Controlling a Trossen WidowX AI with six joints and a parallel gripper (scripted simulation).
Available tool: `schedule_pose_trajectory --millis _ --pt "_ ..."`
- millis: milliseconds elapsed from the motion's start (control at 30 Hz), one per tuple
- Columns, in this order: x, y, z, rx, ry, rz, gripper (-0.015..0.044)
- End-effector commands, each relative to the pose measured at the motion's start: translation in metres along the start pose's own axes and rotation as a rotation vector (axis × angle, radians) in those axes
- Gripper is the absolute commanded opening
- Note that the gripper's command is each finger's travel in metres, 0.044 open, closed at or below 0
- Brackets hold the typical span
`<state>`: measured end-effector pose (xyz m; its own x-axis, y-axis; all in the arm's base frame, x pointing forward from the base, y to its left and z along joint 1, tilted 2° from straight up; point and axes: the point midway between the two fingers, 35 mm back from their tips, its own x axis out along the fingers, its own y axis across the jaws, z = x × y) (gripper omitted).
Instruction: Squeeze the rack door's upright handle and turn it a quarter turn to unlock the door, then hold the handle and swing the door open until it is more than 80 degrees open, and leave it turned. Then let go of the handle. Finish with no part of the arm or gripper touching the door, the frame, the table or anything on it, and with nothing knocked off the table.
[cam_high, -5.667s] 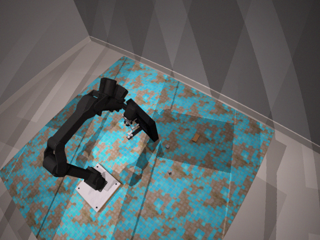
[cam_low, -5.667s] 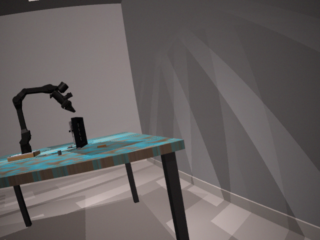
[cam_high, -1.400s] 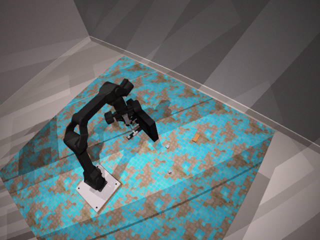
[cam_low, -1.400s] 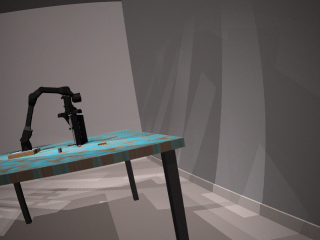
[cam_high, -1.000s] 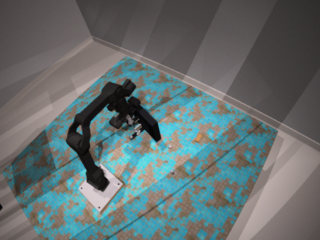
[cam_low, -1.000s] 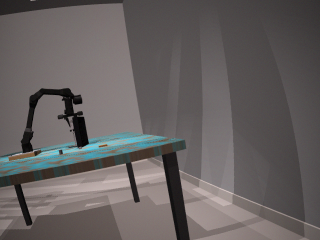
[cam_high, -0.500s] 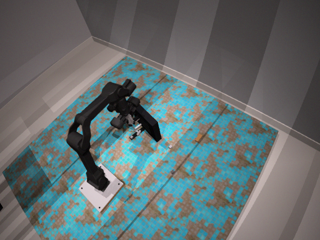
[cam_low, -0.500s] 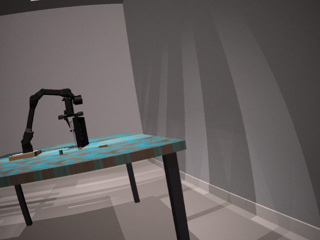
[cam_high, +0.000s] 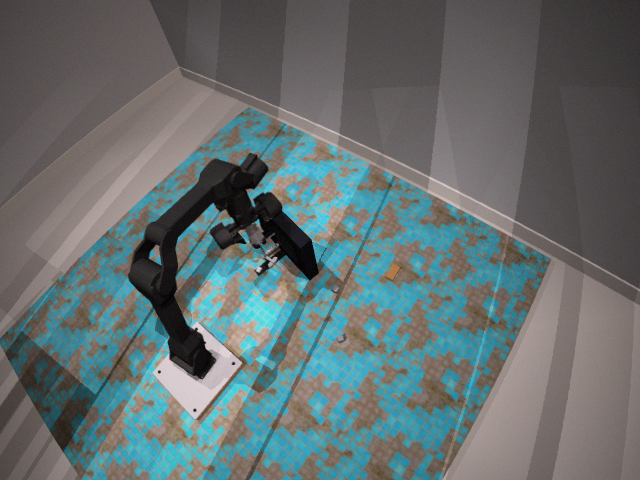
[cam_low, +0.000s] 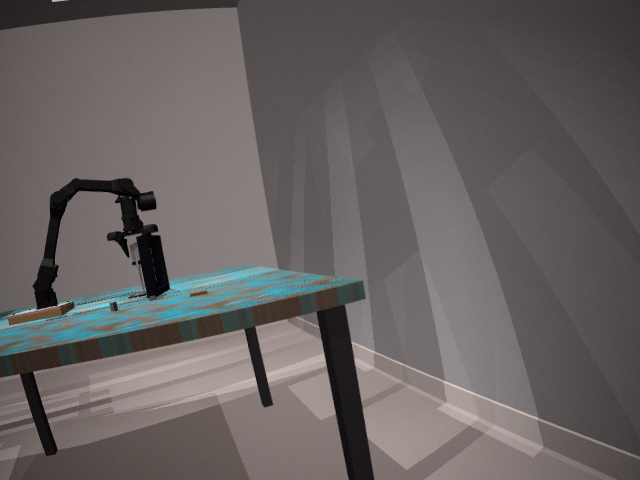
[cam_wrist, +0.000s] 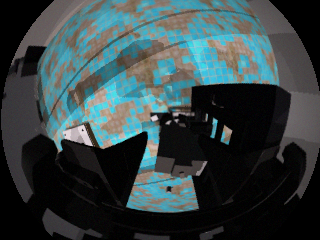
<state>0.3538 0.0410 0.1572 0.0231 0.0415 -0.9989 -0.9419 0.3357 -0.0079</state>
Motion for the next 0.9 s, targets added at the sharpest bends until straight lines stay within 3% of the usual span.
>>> schedule_pose_trajectory --millis 0,867 --pt "0.0006 -0.0024 -0.0014 0.170 0.002 -0.007 0.0291" --pt "0.0006 -0.0024 -0.0014 1.458 -0.003 -0.007 0.0291"
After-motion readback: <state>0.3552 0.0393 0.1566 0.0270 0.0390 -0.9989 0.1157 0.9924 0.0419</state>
